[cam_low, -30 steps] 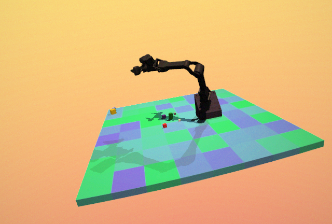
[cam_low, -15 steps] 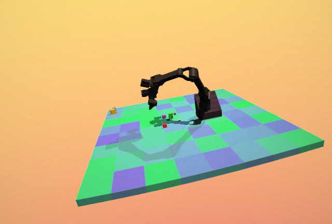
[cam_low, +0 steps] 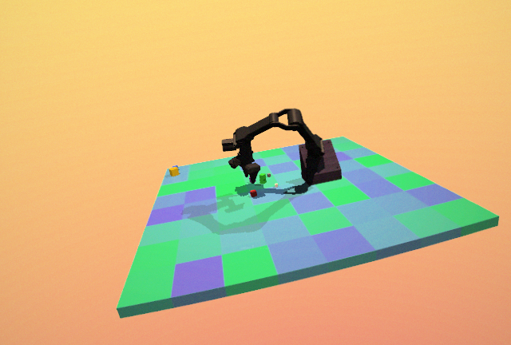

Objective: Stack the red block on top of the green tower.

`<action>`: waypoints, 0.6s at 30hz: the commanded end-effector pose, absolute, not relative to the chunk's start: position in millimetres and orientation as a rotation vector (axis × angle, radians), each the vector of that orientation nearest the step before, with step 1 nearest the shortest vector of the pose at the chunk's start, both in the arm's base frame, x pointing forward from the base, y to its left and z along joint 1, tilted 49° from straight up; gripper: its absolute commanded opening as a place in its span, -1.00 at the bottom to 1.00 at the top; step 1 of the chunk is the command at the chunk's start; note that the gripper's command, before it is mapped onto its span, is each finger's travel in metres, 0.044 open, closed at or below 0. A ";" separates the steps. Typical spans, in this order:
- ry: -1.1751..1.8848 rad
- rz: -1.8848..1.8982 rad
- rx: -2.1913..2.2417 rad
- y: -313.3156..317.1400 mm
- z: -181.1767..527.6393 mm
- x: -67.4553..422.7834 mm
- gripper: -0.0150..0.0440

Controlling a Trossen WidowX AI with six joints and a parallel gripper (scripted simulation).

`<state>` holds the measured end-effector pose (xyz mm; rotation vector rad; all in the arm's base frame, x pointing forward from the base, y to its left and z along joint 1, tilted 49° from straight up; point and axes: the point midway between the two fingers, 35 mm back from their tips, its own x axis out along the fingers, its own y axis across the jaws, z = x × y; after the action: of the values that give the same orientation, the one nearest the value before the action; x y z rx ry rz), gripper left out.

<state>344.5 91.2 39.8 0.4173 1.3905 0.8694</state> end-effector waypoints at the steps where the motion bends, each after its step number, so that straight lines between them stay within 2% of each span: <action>1: 1.396 0.885 0.423 91.6 39.1 338.4 1.00; 18: 1.396 0.886 0.425 124.5 12.3 334.4 1.00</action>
<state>335.9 121.7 14.7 0.4166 1.3926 0.8867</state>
